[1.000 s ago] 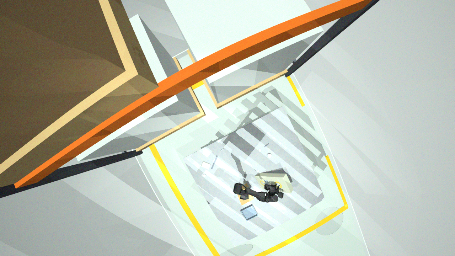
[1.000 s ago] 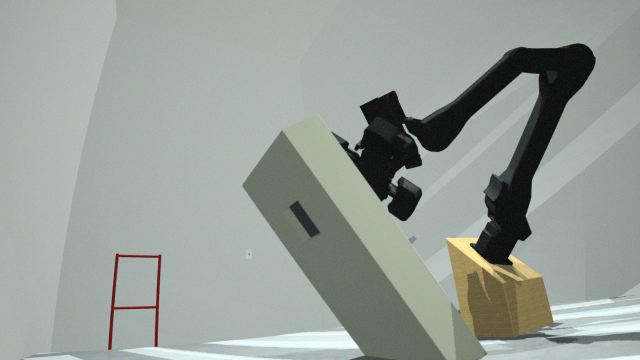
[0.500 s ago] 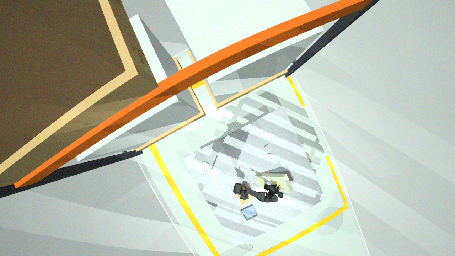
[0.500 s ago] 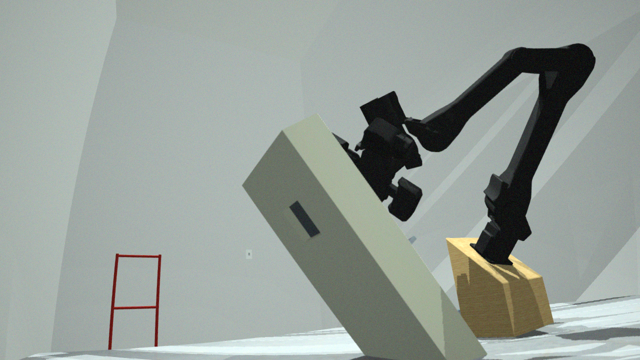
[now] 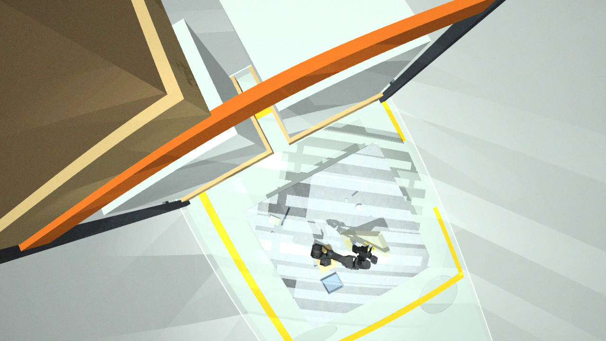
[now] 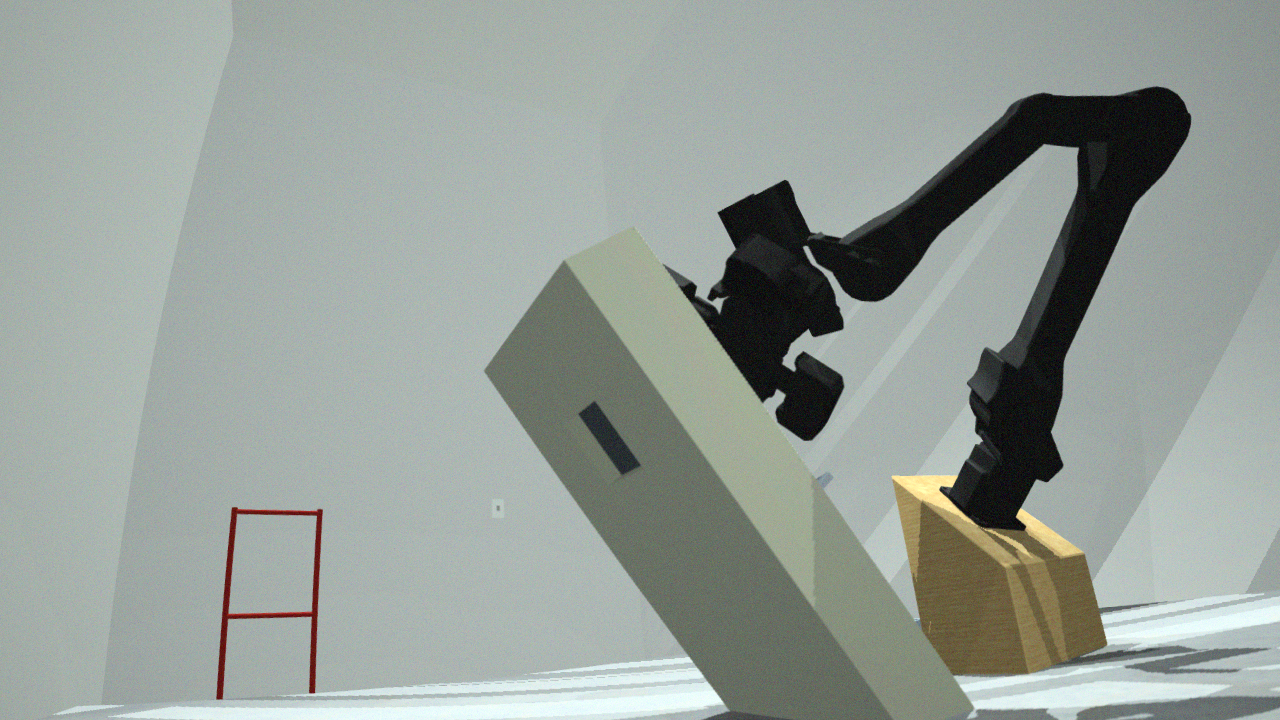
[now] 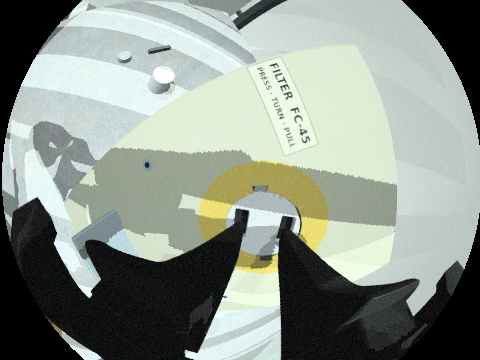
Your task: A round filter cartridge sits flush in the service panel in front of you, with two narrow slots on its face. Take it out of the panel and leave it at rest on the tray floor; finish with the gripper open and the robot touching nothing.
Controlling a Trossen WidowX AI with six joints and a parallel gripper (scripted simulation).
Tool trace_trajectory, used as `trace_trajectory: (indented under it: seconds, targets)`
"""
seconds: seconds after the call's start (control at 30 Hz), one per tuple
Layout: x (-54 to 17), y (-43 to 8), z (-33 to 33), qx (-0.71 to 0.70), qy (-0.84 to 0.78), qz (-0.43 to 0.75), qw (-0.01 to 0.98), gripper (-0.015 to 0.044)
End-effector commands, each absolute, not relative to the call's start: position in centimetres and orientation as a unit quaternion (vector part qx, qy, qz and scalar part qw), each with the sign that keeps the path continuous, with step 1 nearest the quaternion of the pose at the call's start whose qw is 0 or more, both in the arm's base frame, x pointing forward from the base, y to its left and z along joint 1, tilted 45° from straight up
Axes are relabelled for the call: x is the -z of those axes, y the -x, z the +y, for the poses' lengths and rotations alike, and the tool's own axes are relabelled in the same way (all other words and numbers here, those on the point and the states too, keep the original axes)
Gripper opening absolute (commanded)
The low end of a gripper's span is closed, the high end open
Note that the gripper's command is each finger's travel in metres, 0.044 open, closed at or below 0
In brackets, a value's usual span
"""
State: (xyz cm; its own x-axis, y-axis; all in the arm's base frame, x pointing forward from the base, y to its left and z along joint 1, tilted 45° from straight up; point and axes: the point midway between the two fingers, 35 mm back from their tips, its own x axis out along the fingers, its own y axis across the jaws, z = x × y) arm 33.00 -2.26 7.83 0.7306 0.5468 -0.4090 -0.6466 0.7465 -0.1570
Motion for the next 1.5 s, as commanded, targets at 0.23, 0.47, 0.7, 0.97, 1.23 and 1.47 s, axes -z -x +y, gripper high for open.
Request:
trace_trajectory:
  seconds: [0.23,0.47,0.7,0.97,1.23,1.47]
  targets:
    - [-8.05,-33.22,-2.4,-0.322,0.146,0.171,0.92,0.0107]
    - [-7.98,-33.17,-2.37,-0.322,0.146,0.171,0.92,0.0107]
    - [-7.92,-33.11,-2.35,-0.322,0.146,0.171,0.92,0.0107]
    - [-7.8,-33.01,-2.3,-0.322,0.146,0.171,0.92,0.0107]
    - [-7.68,-32.91,-2.25,-0.322,0.146,0.171,0.92,0.0107]
    - [-7.65,-32.89,-2.24,-0.322,0.146,0.171,0.92,0.0107]
